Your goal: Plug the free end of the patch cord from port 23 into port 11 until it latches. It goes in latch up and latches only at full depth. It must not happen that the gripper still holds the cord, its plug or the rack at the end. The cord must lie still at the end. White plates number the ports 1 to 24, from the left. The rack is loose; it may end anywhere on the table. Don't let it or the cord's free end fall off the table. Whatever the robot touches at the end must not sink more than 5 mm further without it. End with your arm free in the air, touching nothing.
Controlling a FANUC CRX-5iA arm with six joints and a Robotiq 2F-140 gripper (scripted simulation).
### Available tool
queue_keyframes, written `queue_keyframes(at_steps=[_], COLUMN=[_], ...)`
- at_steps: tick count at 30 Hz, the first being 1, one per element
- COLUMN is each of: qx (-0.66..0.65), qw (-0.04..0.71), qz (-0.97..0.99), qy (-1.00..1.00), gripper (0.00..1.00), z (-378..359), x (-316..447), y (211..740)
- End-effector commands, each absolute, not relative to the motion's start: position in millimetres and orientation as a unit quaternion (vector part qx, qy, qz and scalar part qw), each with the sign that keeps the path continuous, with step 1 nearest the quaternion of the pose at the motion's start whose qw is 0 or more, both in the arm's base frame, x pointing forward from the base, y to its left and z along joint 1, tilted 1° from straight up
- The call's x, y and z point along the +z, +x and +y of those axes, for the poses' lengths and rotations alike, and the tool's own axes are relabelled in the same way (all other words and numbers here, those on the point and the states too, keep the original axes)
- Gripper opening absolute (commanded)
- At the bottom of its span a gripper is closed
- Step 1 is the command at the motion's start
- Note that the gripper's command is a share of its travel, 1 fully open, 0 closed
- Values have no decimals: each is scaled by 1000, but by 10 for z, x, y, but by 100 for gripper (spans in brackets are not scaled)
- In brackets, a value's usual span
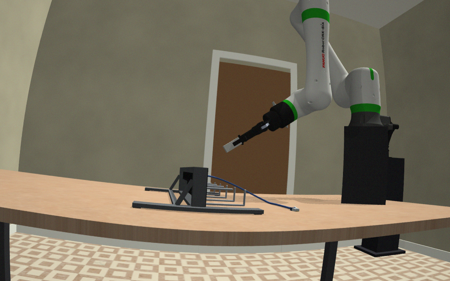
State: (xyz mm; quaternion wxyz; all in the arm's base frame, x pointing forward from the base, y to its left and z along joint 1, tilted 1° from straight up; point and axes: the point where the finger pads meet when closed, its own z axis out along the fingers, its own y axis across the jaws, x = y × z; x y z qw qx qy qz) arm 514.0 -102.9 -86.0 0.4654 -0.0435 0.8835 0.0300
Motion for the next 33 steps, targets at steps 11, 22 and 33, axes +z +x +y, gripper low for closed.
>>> queue_keyframes(at_steps=[11, 22, 33], qx=[30, 30, 30], qw=[465, 465, 465], qz=[884, 884, 884], qy=[-43, -43, -43], gripper=[0, 0, 0], z=[-945, -921, -921], x=[-1387, -1531, -1531], y=[5904, 6112, 6112])
